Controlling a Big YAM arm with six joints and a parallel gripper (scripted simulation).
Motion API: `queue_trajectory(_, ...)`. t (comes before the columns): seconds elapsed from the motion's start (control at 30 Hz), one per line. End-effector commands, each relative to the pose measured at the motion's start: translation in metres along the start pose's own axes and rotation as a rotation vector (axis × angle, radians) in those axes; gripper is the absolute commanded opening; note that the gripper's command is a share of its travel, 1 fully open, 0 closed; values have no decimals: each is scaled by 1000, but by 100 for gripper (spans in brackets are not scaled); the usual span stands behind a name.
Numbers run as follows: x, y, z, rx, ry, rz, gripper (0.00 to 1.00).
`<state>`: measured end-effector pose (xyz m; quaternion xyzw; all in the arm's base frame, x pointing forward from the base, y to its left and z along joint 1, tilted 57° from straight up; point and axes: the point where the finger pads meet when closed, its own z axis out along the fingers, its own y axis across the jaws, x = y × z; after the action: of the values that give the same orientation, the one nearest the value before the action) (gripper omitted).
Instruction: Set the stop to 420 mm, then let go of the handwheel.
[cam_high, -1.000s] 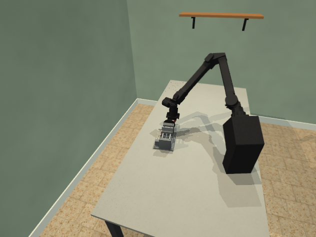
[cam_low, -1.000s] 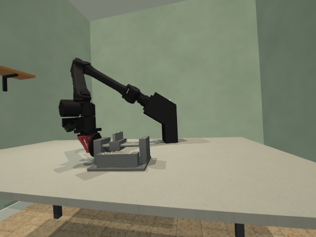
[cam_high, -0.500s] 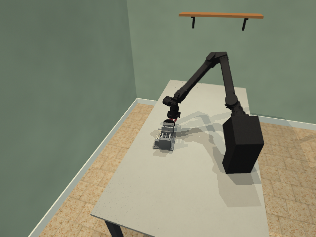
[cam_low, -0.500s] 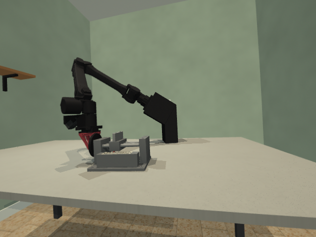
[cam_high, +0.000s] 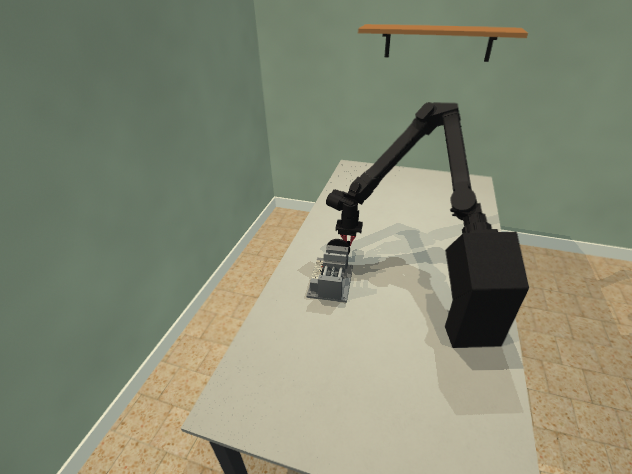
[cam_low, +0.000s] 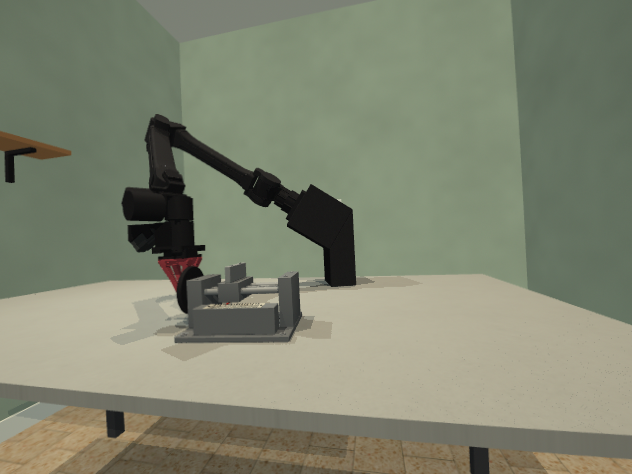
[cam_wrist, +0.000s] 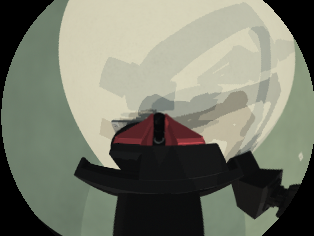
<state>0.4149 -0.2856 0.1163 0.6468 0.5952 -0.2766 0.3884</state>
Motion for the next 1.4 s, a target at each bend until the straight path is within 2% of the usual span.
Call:
queue_trajectory(0.0,-1,1,-19,-15,-4,6,6)
queue_trajectory(0.17,-8,-6,-13,6,-8,19,6)
queue_trajectory(0.27,-1,2,-24,-16,-4,6,6)
queue_trajectory(0.37,-9,15,-32,-29,-11,24,6)
queue_trajectory(0.57,-9,18,-41,-30,-10,25,6)
queue_trajectory(0.73,-2,11,-41,-18,-5,9,6)
queue_trajectory(0.83,-10,21,-45,-31,-10,25,6)
queue_trajectory(0.93,-7,26,-47,-27,-8,20,6)
queue_trajectory(1.07,-2,29,-47,-19,-4,9,6)
queue_trajectory(1.17,-9,35,-55,-31,-9,25,6)
queue_trajectory(1.37,-8,36,-55,-29,-9,22,6)
